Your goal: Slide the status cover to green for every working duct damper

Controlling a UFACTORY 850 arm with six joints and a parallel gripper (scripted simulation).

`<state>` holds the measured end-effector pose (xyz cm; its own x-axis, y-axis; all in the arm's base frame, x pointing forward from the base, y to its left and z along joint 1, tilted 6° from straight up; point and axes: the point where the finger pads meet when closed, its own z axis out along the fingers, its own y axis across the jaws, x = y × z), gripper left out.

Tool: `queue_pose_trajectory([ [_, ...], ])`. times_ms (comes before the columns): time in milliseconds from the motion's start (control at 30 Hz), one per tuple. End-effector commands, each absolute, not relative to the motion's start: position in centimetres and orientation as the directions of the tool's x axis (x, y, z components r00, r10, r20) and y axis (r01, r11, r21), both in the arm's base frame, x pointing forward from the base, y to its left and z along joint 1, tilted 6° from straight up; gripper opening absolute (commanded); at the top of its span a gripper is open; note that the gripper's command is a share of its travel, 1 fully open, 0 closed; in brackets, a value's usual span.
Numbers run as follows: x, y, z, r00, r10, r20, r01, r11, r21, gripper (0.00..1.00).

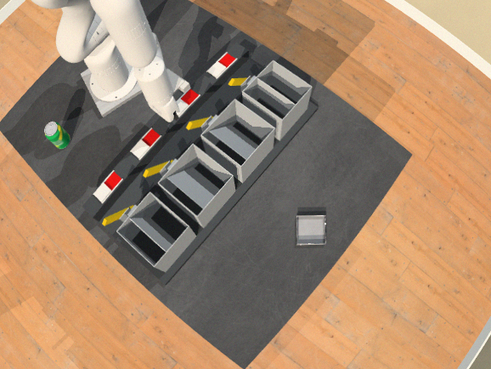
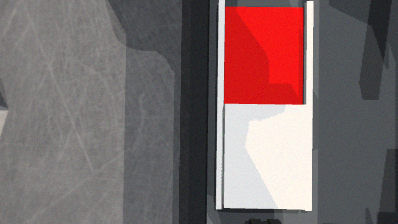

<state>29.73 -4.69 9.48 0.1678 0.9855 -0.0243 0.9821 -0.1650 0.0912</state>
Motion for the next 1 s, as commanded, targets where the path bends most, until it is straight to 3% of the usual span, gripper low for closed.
queue_pose_trajectory([
  [0,29.78,-4.69,9.46,0.169,0.985,-0.031,0.981,-0.165,0.104,0.0],
  [967,29.83,-4.36,9.45,0.169,0.985,-0.031,0.981,-0.165,0.104,0.0],
])
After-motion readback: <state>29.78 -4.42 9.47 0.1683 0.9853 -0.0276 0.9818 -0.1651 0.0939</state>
